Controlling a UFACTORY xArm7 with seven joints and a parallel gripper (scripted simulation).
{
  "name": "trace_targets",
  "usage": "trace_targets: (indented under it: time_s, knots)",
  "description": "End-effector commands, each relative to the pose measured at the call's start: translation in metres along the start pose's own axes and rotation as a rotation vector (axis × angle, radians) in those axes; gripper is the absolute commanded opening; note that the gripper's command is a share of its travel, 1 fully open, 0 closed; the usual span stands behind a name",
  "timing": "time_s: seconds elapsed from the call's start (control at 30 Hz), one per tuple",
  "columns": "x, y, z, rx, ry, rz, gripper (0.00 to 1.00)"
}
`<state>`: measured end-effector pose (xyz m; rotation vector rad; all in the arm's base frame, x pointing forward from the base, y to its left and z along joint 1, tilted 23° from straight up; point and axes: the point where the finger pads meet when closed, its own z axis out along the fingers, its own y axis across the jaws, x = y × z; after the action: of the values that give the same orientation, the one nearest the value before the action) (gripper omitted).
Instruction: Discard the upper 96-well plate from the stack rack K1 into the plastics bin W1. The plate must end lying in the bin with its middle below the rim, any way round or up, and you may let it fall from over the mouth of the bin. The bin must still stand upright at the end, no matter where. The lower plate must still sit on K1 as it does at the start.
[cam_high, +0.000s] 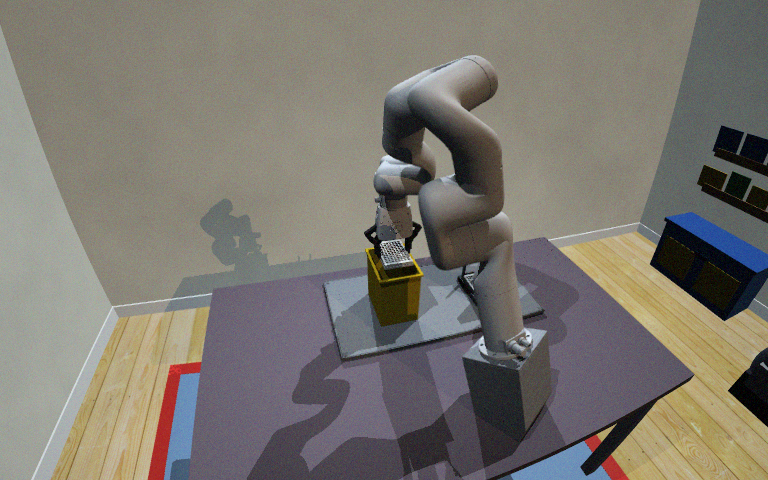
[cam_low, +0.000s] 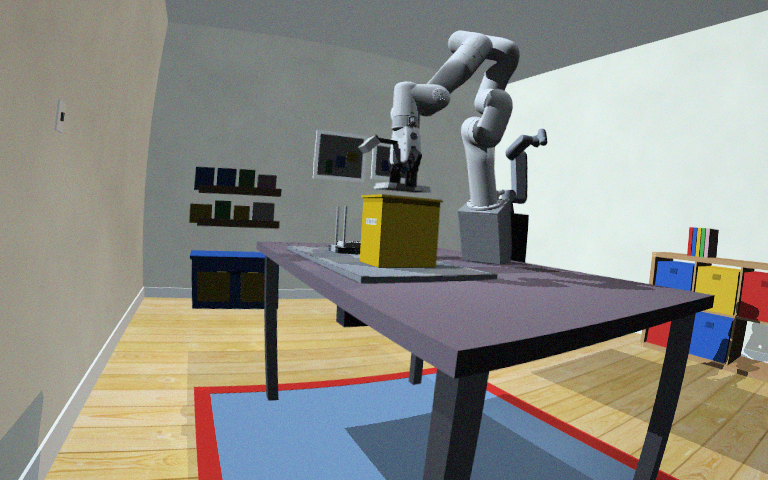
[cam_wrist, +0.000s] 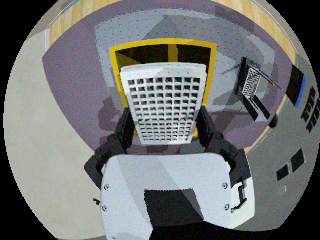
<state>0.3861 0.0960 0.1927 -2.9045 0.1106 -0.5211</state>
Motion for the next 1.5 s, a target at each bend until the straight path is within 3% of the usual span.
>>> trace_targets:
  time_s: [0.0,1.47]
  knots:
    - [0.0013,-0.0003,0.0,0.001,0.003,0.0,0.0]
    - [0.0013,-0.0003,0.0063,0.001,0.003,0.0,0.0]
